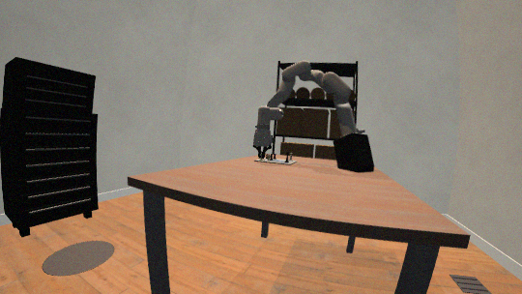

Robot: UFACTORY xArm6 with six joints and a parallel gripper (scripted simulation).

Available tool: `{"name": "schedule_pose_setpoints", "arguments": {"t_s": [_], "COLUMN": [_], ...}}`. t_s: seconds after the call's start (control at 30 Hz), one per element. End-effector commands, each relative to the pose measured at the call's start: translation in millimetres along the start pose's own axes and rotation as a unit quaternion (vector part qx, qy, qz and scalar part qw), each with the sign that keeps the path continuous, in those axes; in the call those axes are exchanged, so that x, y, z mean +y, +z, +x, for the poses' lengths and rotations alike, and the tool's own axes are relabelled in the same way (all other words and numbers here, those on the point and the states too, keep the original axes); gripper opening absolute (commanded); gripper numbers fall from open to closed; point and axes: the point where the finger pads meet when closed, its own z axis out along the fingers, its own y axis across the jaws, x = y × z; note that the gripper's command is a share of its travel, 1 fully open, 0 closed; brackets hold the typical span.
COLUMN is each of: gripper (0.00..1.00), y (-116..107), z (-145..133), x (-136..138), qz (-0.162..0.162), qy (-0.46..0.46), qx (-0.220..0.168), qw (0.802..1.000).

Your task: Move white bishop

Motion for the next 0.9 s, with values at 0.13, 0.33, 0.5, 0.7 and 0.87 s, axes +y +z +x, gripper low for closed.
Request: {"name": "schedule_pose_setpoints", "arguments": {"t_s": [0.13,0.33,0.5,0.7,0.87], "gripper": [0.0,0.0,0.15,0.3,0.37], "y": [-1.3,-1.3,-1.3,-1.3,-1.3], "z": [-0.3,-0.3,-0.3,-0.3,-0.3], "x": [-1.7,-1.7,-1.7,-1.7,-1.7], "qz": [0.002,0.002,0.002,0.002,0.002], "qy": [0.0,0.0,0.0,0.0,0.0], "qx": [0.0,0.0,0.0,0.0,0.0], "qw": [1.0,1.0,1.0,1.0,1.0]}}
